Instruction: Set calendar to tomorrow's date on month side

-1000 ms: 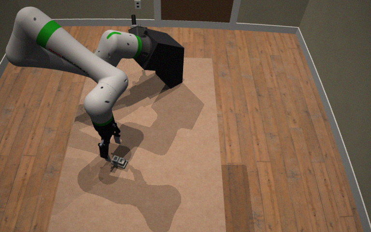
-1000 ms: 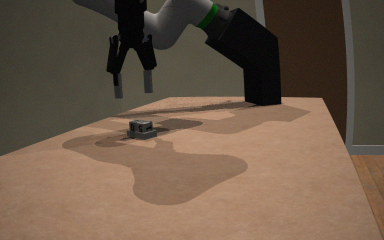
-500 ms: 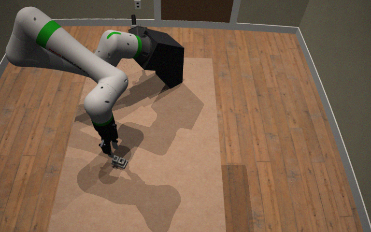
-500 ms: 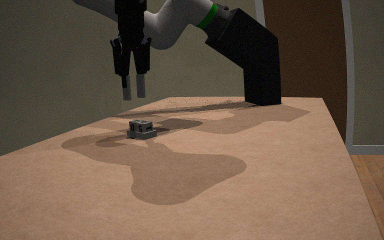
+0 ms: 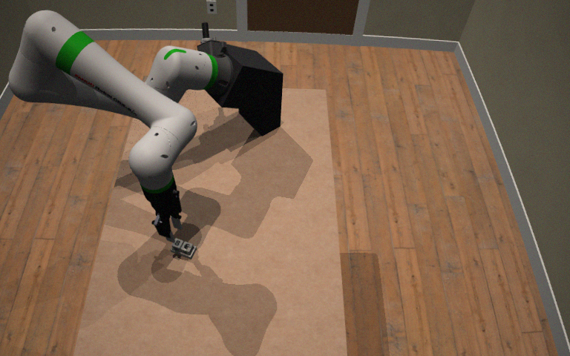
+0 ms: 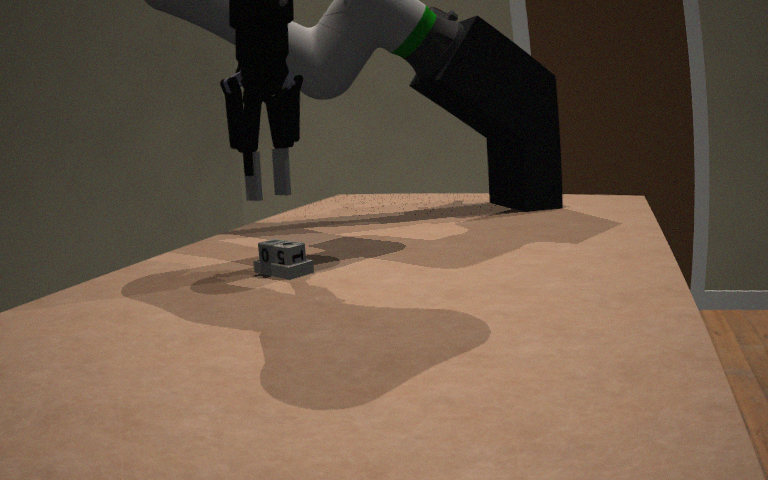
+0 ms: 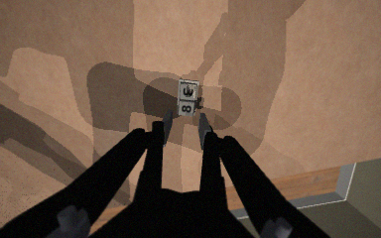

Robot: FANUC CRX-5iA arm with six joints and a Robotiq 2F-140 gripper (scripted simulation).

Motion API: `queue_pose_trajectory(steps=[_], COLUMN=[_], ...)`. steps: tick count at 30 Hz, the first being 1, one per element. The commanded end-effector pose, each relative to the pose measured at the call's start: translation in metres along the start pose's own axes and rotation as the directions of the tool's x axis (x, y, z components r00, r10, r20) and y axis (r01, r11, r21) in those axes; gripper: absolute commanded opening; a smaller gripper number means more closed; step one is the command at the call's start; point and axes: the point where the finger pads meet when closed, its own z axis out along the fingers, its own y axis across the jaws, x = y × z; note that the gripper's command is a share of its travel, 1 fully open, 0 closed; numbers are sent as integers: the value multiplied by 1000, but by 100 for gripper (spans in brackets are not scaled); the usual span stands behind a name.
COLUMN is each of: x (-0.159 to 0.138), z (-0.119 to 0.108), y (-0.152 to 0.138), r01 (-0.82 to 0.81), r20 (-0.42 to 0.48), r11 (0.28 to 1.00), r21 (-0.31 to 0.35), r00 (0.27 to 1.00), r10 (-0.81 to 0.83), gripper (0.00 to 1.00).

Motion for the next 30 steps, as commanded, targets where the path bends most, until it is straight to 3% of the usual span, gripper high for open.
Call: queue_pose_trajectory(steps=[1,30], x=[0,0], z=[0,23], y=[0,0], r01=[0,0], r20=[0,0], r11=[1000,1000], r21=[0,0], r00=[1000,1000], r10=[0,0], gripper=[36,36])
